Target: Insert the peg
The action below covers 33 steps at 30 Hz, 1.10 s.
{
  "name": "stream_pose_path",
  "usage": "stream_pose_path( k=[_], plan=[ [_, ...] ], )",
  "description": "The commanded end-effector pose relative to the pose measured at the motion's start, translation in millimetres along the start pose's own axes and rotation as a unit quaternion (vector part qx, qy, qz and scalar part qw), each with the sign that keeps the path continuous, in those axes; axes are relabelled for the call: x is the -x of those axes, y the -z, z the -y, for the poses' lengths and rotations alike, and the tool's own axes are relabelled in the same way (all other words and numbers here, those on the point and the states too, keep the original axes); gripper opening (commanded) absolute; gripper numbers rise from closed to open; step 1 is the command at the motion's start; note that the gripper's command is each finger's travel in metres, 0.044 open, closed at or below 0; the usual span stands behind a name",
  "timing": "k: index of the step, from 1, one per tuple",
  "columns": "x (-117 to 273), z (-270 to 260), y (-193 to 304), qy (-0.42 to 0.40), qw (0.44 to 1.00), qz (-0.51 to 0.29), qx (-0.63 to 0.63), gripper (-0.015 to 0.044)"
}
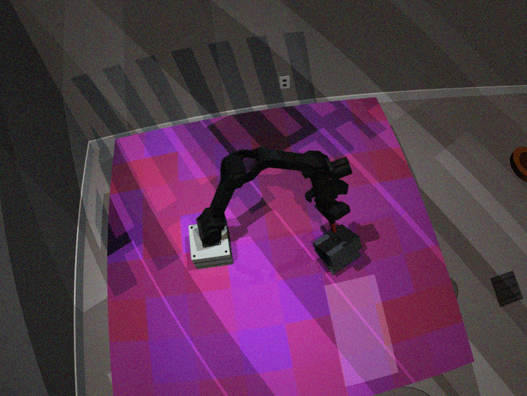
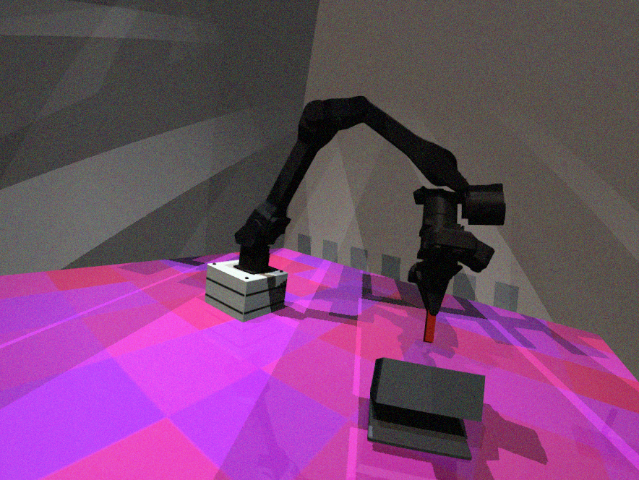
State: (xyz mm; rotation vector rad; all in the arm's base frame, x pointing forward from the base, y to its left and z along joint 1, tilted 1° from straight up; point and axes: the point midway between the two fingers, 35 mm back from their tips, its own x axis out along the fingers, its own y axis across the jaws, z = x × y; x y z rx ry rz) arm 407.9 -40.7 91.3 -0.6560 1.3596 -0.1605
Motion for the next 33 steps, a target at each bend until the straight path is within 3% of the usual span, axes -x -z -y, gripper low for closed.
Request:
stream_pose_path(
  k=[1,33],
  plan=[
    [-5.5,-1.1,0.9,0.003,1.0,-0.002,0.004,0.0],
    [-25.3,0.7,-1.1,0.005,1.0,0.002,0.0,0.0]
  ],
)
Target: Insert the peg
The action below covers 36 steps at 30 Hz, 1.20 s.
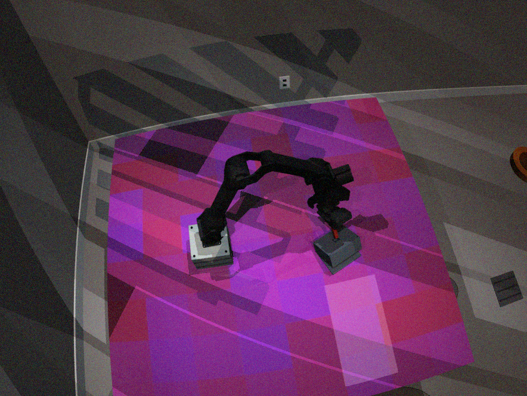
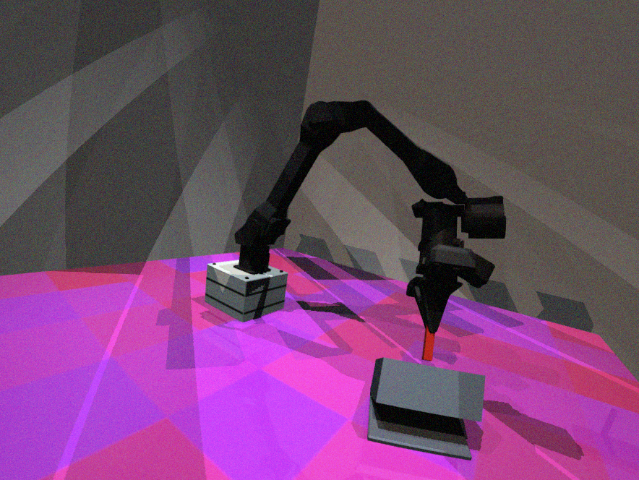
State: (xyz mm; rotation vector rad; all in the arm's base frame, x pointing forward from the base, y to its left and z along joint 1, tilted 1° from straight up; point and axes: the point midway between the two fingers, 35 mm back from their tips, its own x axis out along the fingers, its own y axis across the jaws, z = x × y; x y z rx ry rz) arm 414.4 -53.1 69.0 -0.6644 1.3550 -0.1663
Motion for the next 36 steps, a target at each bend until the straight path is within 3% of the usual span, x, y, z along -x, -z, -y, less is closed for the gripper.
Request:
stream_pose_path(
  k=[1,36],
  plan=[
    [1.0,0.6,-0.6,0.0,1.0,0.001,-0.001,0.0],
    [-7.8,-1.6,3.5,0.0,1.0,0.001,-0.001,0.0]
  ],
)
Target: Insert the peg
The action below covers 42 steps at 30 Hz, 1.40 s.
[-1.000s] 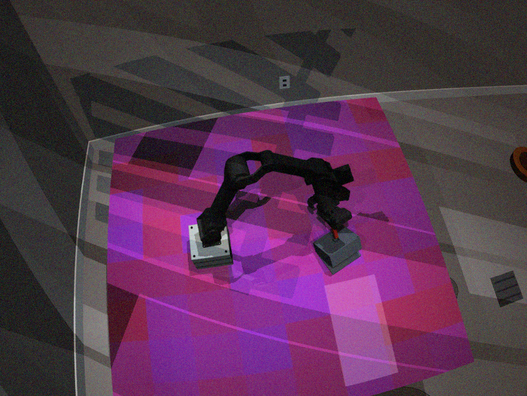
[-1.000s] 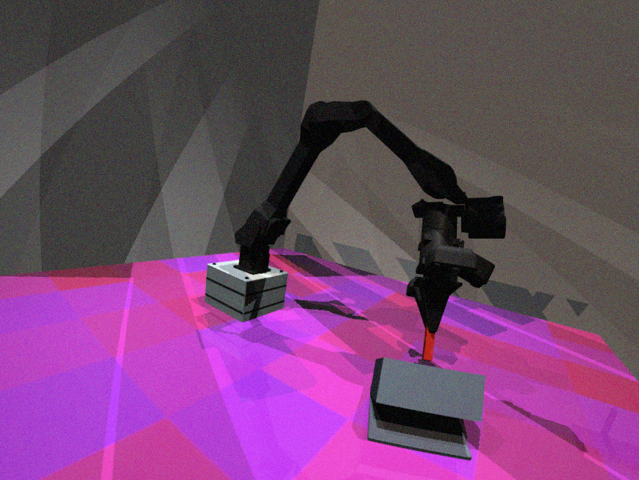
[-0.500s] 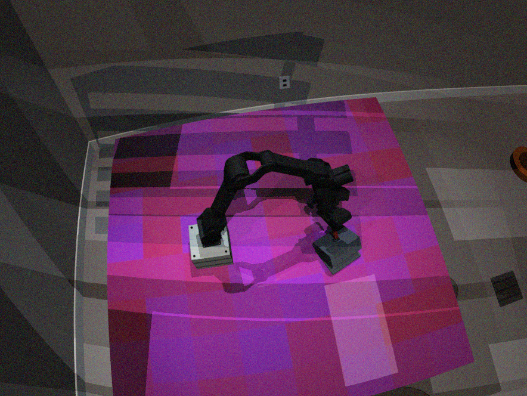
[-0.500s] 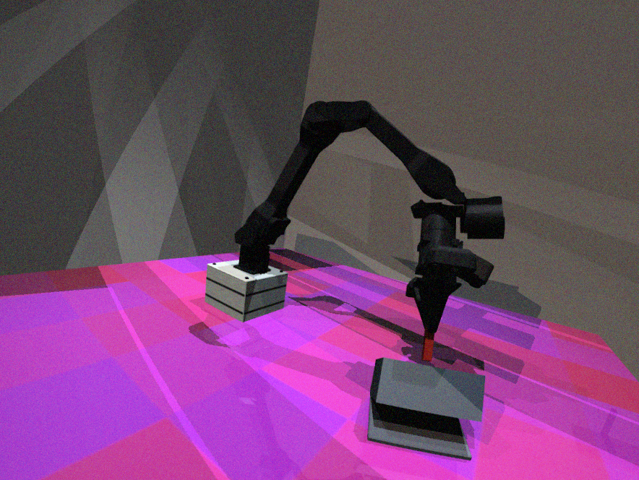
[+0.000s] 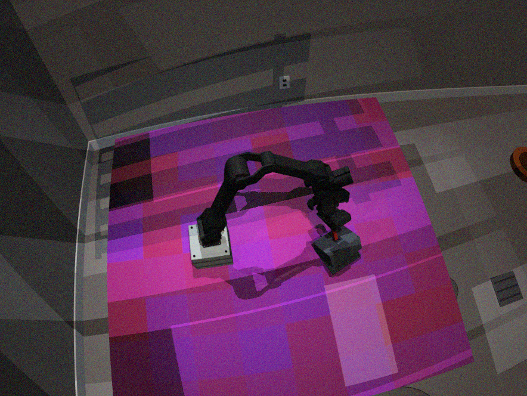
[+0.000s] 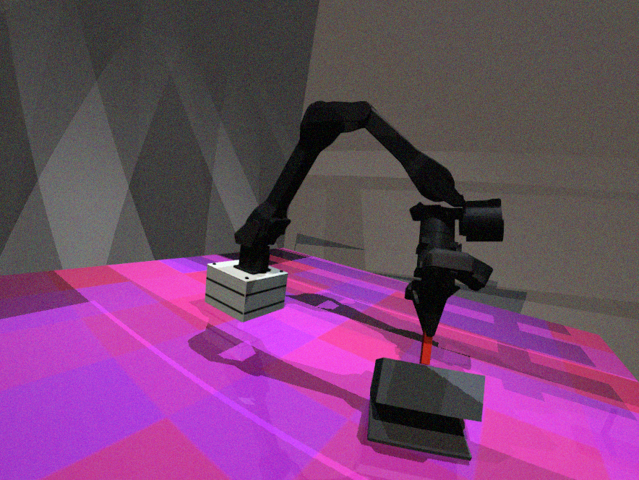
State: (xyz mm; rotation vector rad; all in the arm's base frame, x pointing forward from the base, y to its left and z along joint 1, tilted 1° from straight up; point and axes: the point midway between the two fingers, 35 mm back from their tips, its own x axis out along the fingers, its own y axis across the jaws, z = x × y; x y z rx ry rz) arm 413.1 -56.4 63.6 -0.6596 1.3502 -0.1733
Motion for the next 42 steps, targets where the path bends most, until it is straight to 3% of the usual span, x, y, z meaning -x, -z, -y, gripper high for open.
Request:
stream_pose_path(
  k=[1,42],
  plan=[
    [-2.4,-1.1,0.7,-0.001,1.0,-0.001,0.003,0.0],
    [-18.5,-0.5,0.0,-0.001,1.0,-0.001,0.003,0.0]
  ],
)
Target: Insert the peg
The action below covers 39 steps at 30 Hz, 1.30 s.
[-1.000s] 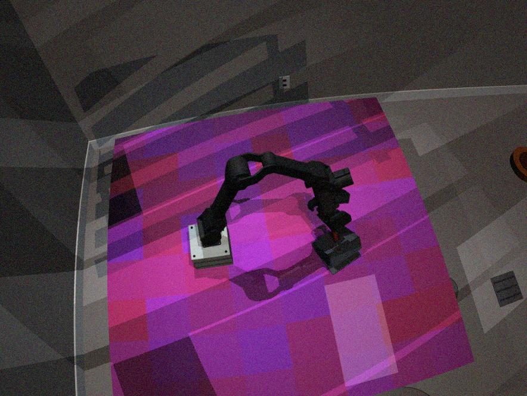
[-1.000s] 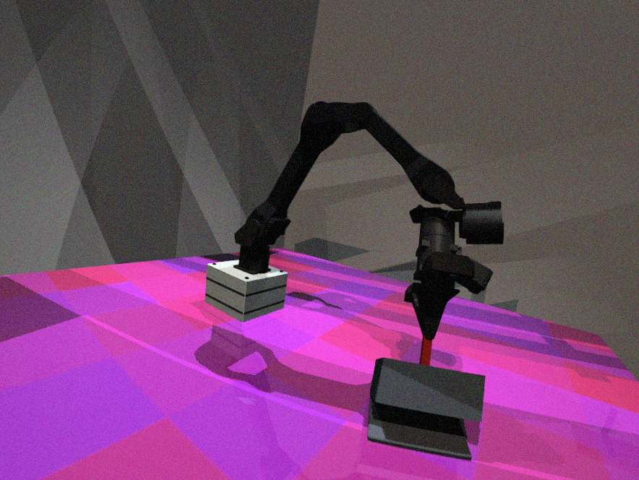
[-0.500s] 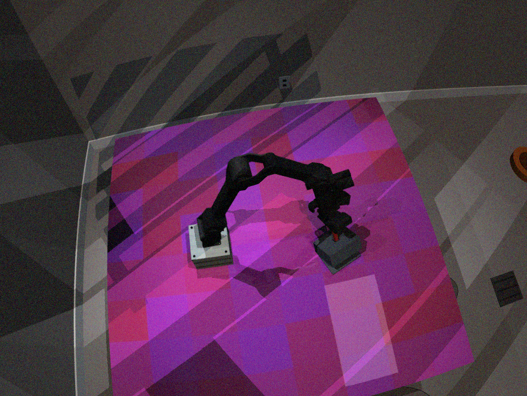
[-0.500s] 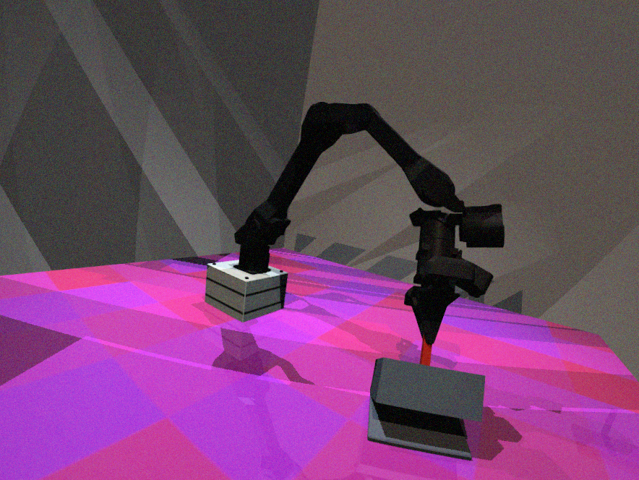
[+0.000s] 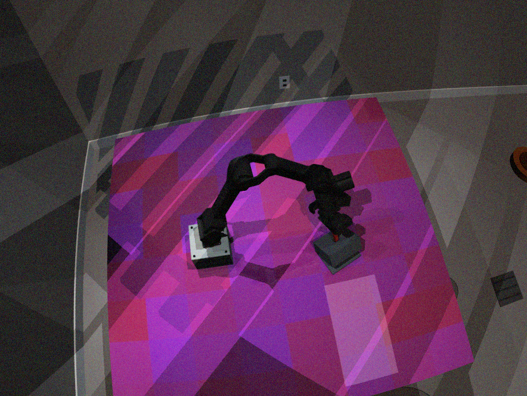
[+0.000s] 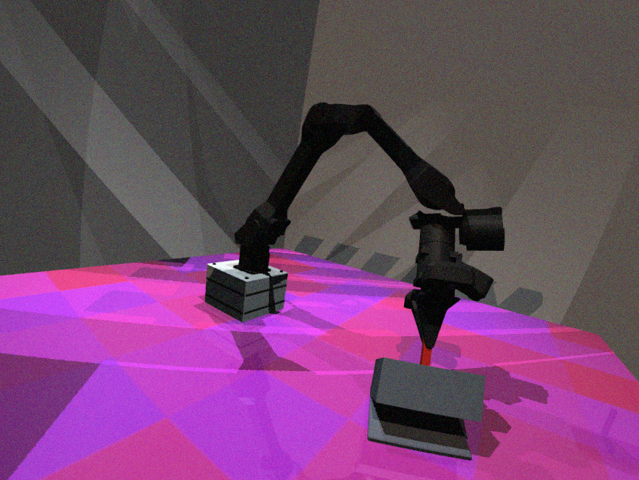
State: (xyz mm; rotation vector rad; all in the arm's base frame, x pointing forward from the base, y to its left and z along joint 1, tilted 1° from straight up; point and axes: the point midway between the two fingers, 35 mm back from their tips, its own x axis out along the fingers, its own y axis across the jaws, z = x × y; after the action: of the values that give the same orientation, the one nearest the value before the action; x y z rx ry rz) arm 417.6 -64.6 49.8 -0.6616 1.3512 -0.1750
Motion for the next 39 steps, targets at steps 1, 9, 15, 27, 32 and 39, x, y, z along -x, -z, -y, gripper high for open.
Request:
stream_pose_path(
  k=[1,9,15,27,32,39],
  plan=[
    [-2.3,-1.0,0.4,-0.002,1.0,0.0,0.003,0.0],
    [-5.4,-0.9,0.5,-0.002,1.0,0.0,0.003,0.0],
    [-7.7,-0.9,0.6,-0.002,1.0,0.0,0.003,0.0],
    [-11.8,-2.3,0.8,-0.001,1.0,0.0,0.003,0.0],
    [-12.6,-2.9,0.9,-0.001,1.0,0.0,0.003,0.0],
    [-11.6,-1.6,0.4,0.0,1.0,0.0,0.0,0.0]
  ],
)
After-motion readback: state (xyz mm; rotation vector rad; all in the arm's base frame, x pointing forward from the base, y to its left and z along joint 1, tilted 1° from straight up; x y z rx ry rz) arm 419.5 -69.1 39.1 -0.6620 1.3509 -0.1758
